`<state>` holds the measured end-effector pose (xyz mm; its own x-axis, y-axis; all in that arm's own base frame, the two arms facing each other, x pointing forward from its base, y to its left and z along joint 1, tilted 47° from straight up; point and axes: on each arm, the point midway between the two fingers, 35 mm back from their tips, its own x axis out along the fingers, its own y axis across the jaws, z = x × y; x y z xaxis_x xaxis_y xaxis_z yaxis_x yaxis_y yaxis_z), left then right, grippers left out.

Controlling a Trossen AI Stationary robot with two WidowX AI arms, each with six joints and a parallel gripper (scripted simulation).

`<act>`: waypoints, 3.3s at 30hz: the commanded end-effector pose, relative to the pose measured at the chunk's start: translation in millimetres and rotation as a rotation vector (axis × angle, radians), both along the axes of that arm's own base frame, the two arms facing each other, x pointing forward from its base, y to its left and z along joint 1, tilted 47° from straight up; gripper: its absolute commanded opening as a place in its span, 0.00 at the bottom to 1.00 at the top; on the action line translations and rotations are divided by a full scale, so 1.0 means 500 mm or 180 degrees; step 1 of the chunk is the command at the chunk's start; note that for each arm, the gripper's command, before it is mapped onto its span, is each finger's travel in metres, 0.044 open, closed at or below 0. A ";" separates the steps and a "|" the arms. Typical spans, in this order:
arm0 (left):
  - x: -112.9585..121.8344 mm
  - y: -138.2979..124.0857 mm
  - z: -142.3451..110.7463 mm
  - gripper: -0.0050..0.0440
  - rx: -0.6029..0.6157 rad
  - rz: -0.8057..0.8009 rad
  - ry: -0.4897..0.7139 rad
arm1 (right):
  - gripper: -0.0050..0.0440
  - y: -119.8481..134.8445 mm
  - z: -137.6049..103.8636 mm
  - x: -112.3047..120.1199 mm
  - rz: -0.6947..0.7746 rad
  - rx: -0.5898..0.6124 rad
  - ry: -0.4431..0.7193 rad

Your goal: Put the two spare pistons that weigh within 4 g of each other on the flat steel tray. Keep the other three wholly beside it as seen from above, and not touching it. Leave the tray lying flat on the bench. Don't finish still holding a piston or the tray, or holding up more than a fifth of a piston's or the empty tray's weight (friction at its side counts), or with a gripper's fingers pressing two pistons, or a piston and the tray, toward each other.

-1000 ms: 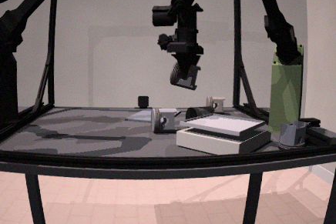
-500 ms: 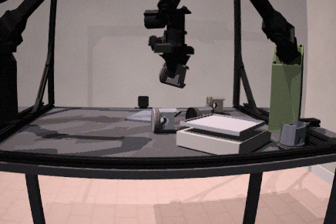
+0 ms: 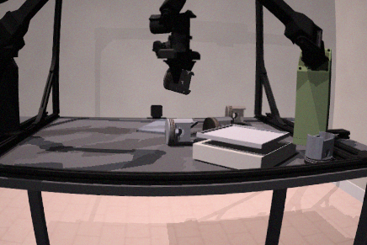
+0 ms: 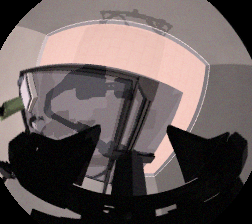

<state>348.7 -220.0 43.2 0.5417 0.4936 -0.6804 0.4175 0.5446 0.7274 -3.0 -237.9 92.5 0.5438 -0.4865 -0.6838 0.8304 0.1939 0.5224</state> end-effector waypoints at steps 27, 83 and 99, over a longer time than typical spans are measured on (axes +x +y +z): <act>0.059 -0.175 -0.064 0.43 0.0359 -0.0309 0.0177 | 1.00 0.000 0.000 0.001 0.0006 -0.0002 -0.0009; 0.071 -0.165 -0.083 0.43 0.2425 -0.1865 0.1264 | 1.00 0.000 0.000 0.001 0.0006 -0.0002 -0.0009; 0.100 -0.138 -0.113 0.43 0.2425 -0.1865 0.1264 | 1.00 0.000 0.000 0.001 0.0006 -0.0002 -0.0009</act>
